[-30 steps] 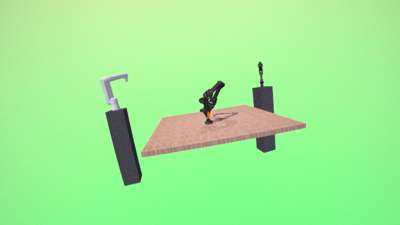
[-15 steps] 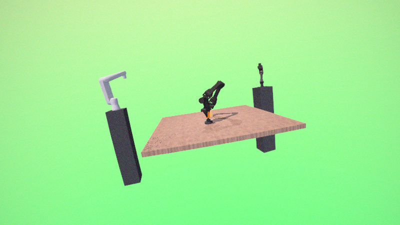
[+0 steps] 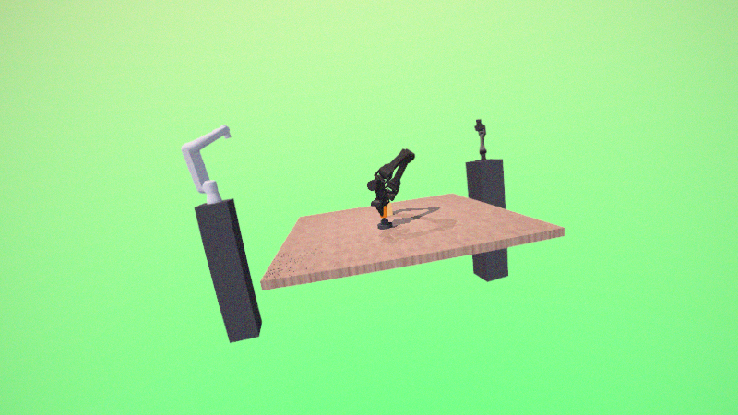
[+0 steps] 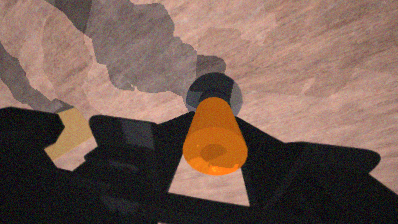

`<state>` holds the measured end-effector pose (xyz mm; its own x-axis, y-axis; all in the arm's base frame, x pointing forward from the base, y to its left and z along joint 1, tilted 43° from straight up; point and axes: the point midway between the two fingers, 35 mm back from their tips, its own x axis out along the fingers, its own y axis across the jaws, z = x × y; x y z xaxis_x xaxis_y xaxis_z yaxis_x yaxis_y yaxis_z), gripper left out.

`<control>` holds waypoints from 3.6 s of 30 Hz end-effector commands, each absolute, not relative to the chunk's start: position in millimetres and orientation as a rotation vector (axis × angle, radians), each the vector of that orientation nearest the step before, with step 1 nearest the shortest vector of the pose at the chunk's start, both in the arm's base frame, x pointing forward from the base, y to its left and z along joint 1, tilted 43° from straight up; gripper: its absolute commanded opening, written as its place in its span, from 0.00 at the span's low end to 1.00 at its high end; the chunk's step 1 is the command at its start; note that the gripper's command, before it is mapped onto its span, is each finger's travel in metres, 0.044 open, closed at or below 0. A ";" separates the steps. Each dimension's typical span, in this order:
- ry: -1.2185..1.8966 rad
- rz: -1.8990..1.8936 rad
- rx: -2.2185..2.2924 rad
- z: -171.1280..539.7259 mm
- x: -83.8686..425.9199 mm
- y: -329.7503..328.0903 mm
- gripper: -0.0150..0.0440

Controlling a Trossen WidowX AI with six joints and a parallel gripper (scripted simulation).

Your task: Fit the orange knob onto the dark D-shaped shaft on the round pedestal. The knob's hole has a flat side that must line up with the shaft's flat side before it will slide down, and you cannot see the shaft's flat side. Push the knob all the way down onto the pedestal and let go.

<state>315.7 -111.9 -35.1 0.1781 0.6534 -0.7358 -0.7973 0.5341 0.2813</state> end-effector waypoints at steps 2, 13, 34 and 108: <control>0.933 1.037 -0.182 -35.4 314.6 -111.1 0.25; 0.933 1.037 -0.182 -31.8 313.9 -114.7 0.25; 0.824 1.134 -0.356 -35.9 318.2 -112.9 0.25; 0.581 1.306 -0.702 -35.7 318.4 -113.5 0.25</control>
<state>317.7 -113.4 -35.6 0.1753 0.6557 -0.7343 -0.9845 0.1187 -0.1291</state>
